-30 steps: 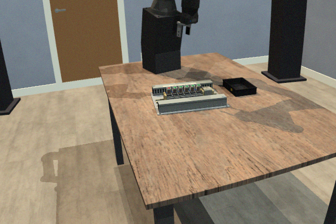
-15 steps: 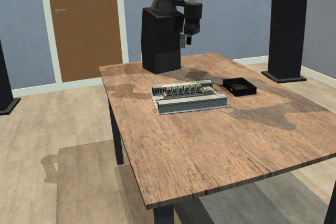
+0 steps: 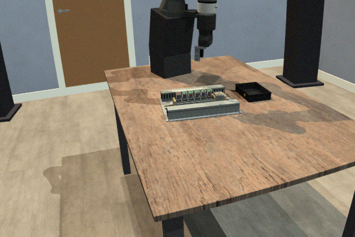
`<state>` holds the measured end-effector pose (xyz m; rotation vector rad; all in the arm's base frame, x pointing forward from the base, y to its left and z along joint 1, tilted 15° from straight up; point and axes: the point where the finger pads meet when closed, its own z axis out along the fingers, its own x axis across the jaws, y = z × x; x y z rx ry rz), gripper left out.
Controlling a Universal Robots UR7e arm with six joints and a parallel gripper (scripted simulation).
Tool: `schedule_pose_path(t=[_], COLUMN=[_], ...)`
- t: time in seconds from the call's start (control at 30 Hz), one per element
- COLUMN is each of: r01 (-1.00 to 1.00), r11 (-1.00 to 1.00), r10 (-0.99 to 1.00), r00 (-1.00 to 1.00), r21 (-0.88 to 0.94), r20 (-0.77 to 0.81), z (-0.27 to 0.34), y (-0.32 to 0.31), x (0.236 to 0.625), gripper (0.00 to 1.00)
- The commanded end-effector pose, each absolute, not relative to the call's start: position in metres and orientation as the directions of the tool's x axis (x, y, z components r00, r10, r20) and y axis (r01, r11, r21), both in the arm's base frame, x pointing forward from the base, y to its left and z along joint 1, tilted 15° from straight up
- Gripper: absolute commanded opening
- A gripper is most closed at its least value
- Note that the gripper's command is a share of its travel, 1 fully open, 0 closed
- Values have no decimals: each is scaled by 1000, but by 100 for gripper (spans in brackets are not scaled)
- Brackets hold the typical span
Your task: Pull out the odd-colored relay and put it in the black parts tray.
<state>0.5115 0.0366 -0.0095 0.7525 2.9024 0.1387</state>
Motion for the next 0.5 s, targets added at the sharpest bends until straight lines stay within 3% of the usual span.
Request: schedule_pose_path(t=[0.0,0.47], r01=[408,239], r11=[904,963], r10=[423,258], r00=[-896,-950], r21=[128,122], r20=[-134,-175], z=[-22,-52], y=[41,54], x=[516,522], gripper=[98,98])
